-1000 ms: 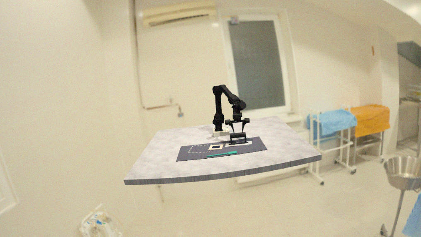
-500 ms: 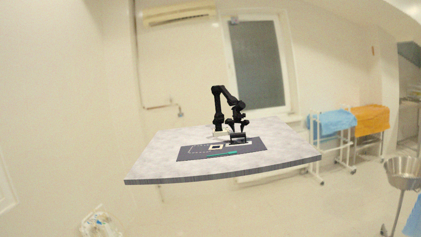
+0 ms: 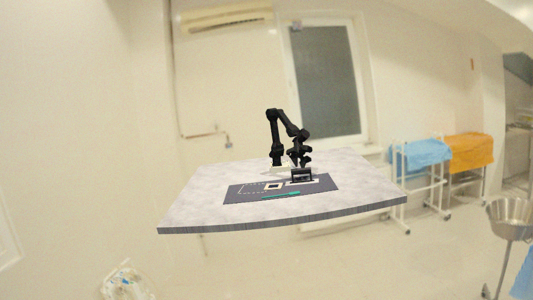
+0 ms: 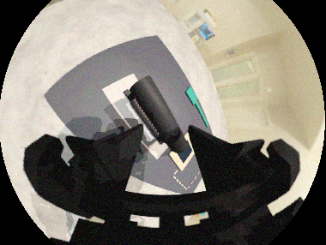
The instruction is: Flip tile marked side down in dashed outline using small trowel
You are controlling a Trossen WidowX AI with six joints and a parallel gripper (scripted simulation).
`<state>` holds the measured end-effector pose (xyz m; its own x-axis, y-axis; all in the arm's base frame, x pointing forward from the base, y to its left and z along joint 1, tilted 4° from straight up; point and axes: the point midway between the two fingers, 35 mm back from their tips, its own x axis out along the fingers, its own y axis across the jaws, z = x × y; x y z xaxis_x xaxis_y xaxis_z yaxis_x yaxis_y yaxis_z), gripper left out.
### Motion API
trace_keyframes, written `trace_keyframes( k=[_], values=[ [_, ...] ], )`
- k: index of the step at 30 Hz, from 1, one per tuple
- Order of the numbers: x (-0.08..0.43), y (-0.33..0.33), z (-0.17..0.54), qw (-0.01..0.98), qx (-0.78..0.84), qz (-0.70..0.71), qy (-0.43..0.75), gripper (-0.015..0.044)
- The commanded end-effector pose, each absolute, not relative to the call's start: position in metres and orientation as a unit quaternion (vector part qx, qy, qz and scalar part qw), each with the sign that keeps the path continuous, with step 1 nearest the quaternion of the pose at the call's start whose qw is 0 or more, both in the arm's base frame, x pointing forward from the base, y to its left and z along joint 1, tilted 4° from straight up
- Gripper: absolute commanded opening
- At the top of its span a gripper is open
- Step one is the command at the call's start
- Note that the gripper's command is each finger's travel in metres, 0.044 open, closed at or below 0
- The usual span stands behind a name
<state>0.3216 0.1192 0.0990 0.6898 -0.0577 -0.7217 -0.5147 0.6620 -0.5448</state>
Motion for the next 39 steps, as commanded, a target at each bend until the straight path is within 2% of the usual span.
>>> trace_keyframes(
  k=[1, 15, 39],
  values=[
    [0.319, 0.117, 0.1, 0.815, -0.441, 0.148, 0.346, 0.03],
    [0.305, 0.109, 0.095, 0.712, -0.622, 0.177, 0.274, 0.03],
    [0.329, 0.108, 0.079, 0.711, -0.624, 0.177, 0.274, 0.03]
  ],
)
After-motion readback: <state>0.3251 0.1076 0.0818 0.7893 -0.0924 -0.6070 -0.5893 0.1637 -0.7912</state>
